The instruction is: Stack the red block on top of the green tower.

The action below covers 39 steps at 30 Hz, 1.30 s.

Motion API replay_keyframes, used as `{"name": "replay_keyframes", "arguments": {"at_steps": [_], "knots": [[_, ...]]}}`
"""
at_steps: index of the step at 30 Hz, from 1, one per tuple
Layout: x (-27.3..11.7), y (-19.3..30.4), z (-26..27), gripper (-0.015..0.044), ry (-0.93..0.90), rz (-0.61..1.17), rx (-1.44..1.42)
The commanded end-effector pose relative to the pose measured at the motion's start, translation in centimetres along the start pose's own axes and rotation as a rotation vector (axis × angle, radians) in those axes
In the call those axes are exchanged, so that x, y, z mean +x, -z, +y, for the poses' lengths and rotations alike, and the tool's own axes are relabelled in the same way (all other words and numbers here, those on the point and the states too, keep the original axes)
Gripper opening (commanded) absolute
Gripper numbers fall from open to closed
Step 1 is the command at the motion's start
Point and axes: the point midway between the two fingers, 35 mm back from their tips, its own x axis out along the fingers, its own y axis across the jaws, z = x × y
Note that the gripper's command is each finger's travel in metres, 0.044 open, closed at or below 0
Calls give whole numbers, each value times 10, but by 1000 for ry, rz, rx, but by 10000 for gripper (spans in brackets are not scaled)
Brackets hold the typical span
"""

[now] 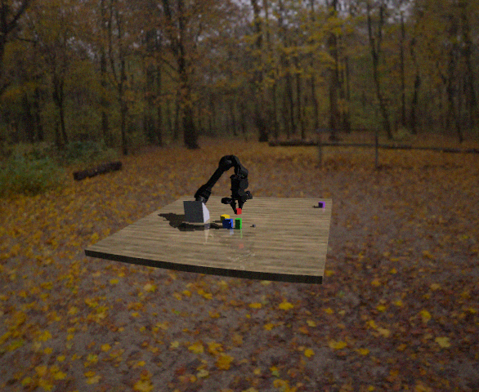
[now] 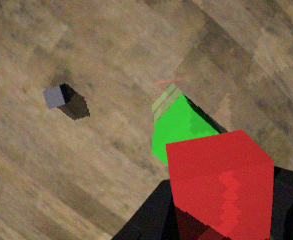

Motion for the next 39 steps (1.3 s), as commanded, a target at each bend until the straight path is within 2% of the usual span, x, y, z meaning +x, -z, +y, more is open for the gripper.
{"name": "replay_keyframes", "arguments": {"at_steps": [1,7,39], "knots": [[10,1,1,0,-2,6,7],[32,1,1,0,-2,7,7],[34,2,1,0,-3,7,7]]}}
